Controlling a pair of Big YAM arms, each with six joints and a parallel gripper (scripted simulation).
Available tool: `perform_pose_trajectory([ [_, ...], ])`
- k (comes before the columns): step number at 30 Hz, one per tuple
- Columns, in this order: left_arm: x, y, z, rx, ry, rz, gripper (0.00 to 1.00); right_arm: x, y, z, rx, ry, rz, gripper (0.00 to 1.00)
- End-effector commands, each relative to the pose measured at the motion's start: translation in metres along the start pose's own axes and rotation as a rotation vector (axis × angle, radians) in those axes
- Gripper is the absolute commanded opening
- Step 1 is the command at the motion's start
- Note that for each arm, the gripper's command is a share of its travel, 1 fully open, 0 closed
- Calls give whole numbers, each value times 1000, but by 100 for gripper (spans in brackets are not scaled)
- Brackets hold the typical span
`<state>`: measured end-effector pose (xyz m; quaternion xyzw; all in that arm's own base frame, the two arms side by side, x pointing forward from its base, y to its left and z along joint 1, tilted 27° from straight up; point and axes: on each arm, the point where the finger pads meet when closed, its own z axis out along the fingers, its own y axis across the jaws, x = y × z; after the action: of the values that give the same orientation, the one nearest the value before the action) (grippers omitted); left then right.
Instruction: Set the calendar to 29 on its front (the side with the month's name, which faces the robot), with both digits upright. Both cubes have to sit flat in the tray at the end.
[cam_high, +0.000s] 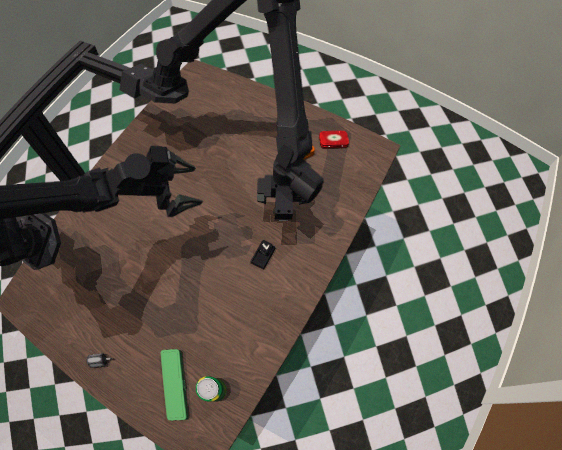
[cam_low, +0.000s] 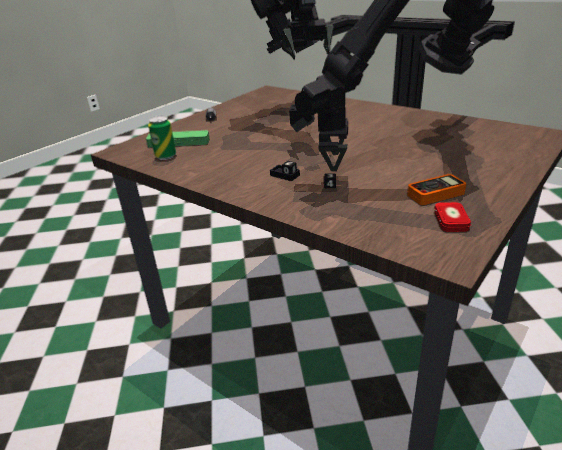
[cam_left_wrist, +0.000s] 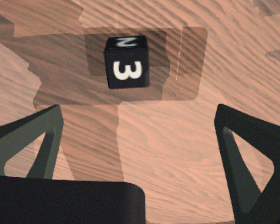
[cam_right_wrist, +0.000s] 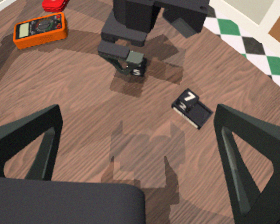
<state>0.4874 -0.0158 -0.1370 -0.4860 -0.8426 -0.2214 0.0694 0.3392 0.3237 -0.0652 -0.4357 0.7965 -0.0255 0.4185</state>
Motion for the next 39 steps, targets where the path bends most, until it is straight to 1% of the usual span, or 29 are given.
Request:
perform_pose_trajectory([
  [1, -8, 8, -36, -30, -25, -15, 100, -12, -3, 3, 6, -23, 7, 100],
  [2, -15, 13, -39, -46, -41, -27, 100, -12, -3, 3, 6, -23, 7, 100],
  [3, -18, 9, -30, -37, -35, -22, 100, -12, -3, 3, 6, -23, 7, 100],
  [4, -13, 13, -25, -34, -31, -39, 100, -12, -3, 3, 6, -23, 7, 100],
  [5, -14, 7, -16, -27, -25, -34, 100, -12, -3, 3, 6, -23, 7, 100],
  [7, -14, 7, -16, -27, -25, -34, 100, -12, -3, 3, 6, -23, 7, 100],
  [8, -10, 1, -14, -14, -14, -25, 100, -12, -3, 3, 6, -23, 7, 100],
  [9, -13, 4, -13, -22, -22, -31, 100, -12, -3, 3, 6, -23, 7, 100],
  [12, -15, 5, -14, -25, -13, 56, 100, -12, -3, 3, 6, -23, 7, 100],
  [13, -16, 3, -14, -22, -3, 105, 100, -12, -3, 3, 6, -23, 7, 100],
  [14, -24, -4, -16, -32, 3, 173, 100, -12, -3, 3, 6, -23, 7, 100],
  [17, -32, -12, -10, -53, 55, 354, 100, -12, -3, 3, 6, -23, 7, 100],
  [22, -45, -19, -3, -98, 118, 570, 100, -12, -3, 3, 6, -23, 7, 100],
  [24, -45, -19, -3, -98, 118, 570, 100, -12, -3, 3, 6, -23, 7, 100],
  [25, -41, -17, 2, -96, 137, 605, 100, -12, -3, 3, 6, -23, 7, 100],
  [26, -43, -19, 4, -103, 152, 648, 100, -12, -3, 3, 6, -23, 7, 100],
  [28, -53, -28, 3, -127, 181, 743, 100, -12, -3, 3, 6, -23, 7, 100],
  [32, -57, -32, 6, -145, 213, 797, 100, -12, -3, 3, 6, -23, 7, 100],
  [34, -51, -28, 11, -142, 220, 767, 100, -12, -3, 3, 6, -23, 7, 100],
  [39, -51, -28, 11, -143, 219, 754, 100, -12, -3, 3, 6, -23, 7, 100],
])
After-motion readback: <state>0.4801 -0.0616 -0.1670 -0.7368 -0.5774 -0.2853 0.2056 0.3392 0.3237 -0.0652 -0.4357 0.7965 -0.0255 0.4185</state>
